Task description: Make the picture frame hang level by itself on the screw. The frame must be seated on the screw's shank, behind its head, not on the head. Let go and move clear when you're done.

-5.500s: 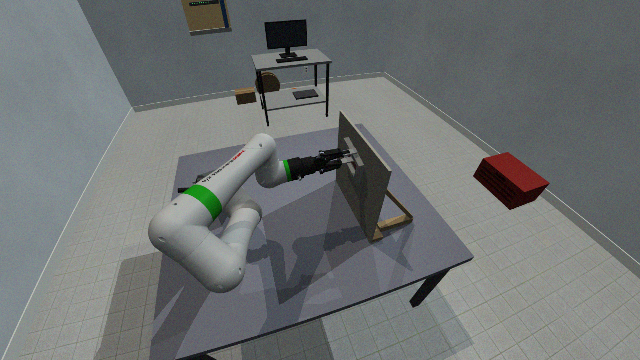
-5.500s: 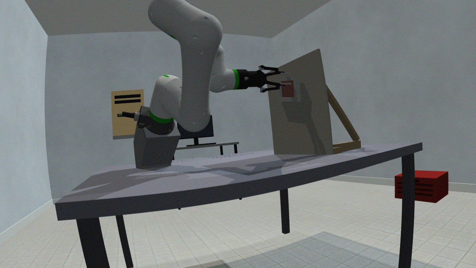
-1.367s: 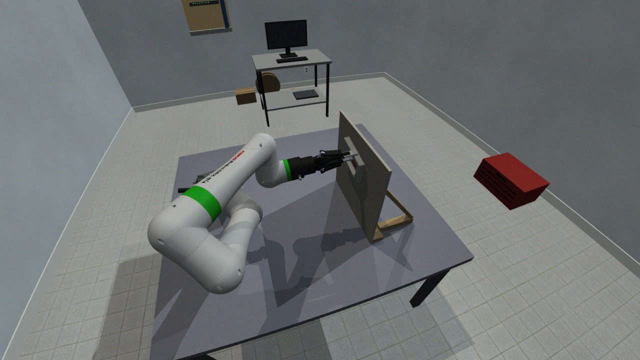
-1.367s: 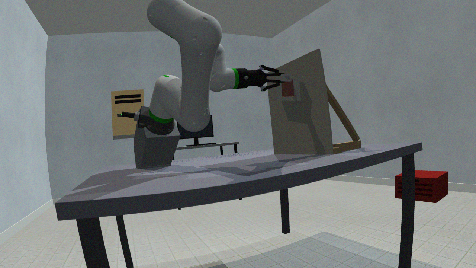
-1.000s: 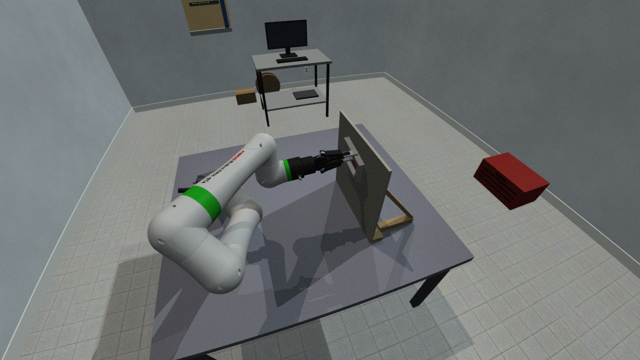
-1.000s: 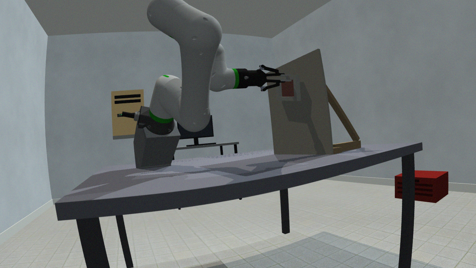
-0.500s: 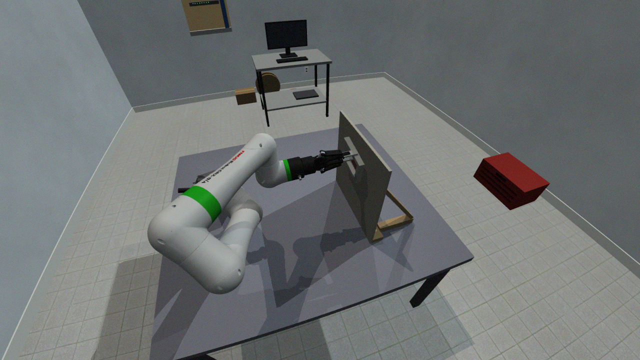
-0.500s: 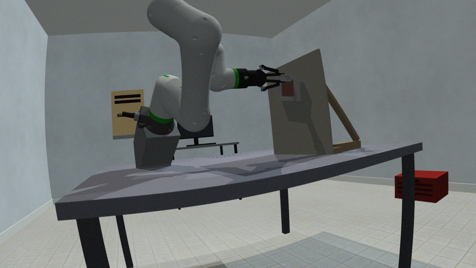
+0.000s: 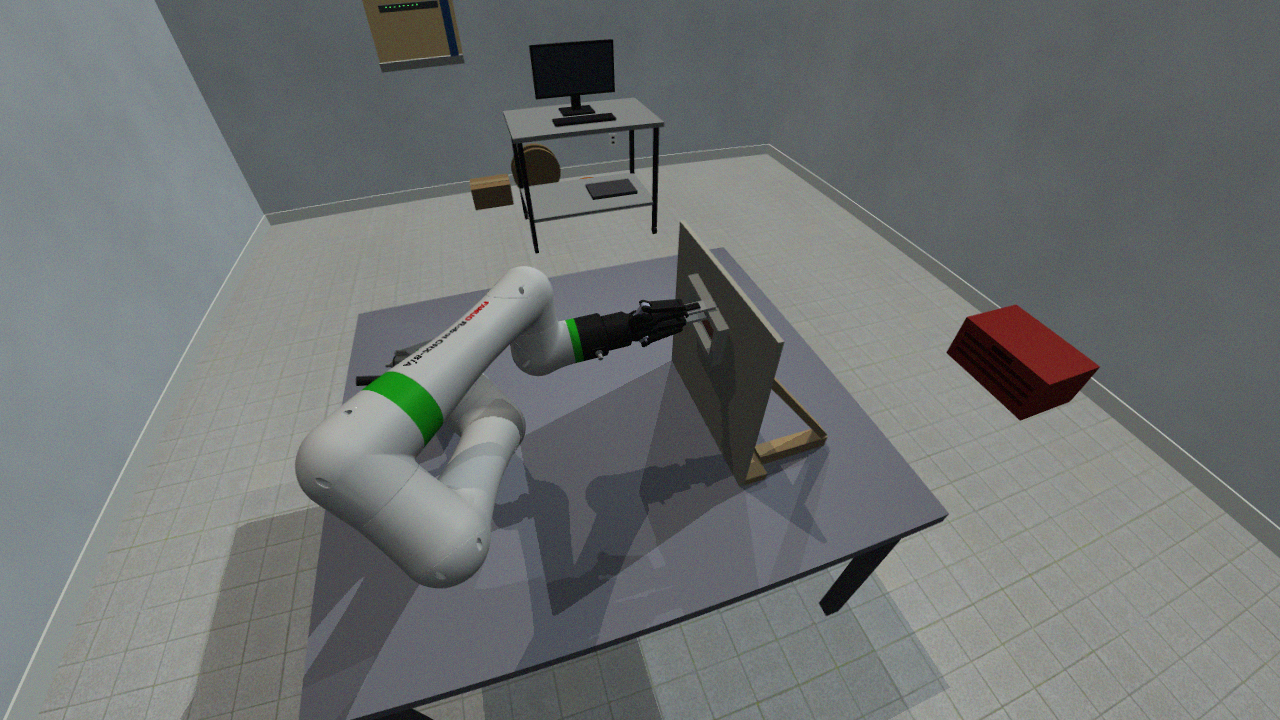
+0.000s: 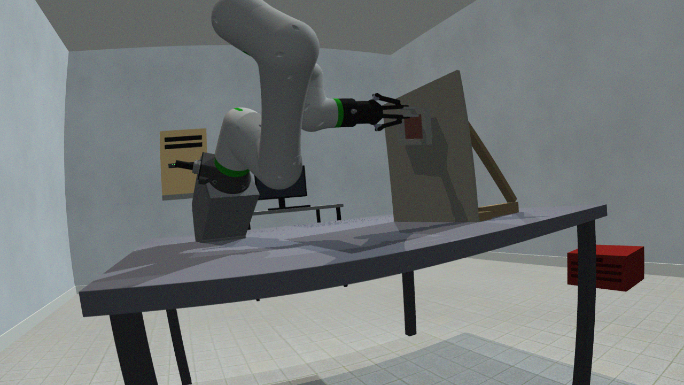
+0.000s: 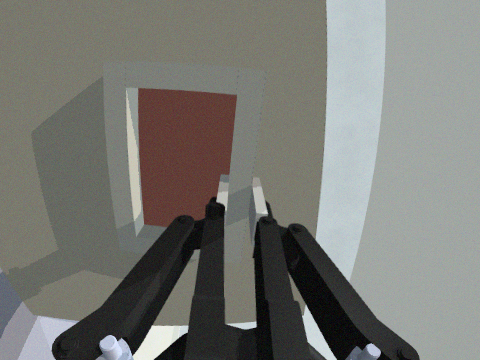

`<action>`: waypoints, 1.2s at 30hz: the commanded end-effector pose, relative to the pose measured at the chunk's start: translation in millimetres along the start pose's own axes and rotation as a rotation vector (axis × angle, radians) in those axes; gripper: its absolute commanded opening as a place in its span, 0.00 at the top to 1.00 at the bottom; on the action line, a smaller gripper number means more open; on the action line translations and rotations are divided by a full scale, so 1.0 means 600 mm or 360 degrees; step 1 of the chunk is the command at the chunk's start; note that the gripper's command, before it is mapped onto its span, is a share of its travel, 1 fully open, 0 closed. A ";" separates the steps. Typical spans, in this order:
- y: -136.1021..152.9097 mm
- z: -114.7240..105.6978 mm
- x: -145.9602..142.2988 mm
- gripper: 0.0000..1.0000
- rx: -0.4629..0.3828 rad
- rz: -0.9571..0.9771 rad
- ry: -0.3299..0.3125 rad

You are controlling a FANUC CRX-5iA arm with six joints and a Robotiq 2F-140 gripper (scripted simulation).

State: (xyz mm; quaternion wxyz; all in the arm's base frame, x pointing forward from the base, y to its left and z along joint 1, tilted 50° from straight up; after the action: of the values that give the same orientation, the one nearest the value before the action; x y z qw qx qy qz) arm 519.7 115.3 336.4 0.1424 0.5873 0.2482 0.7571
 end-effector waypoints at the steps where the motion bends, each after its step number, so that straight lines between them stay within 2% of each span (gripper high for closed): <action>1: -0.001 0.000 0.001 1.00 0.0001 -0.0021 0.0000; 36: -0.013 0.000 -0.001 1.00 0.0011 -0.0247 -0.0001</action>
State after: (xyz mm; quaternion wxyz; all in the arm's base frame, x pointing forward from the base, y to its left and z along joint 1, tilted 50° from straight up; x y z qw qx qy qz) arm 519.4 121.0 331.8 0.1964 0.5679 0.2935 0.7435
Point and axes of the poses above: the point where the finger pads meet when closed, its own z axis out along the fingers, its own x axis across the jaws, y = z × x, the point moved 2 cm from there along -z, back along the fingers, and after that the axes turned 7 degrees about z, right-handed, at the moved point
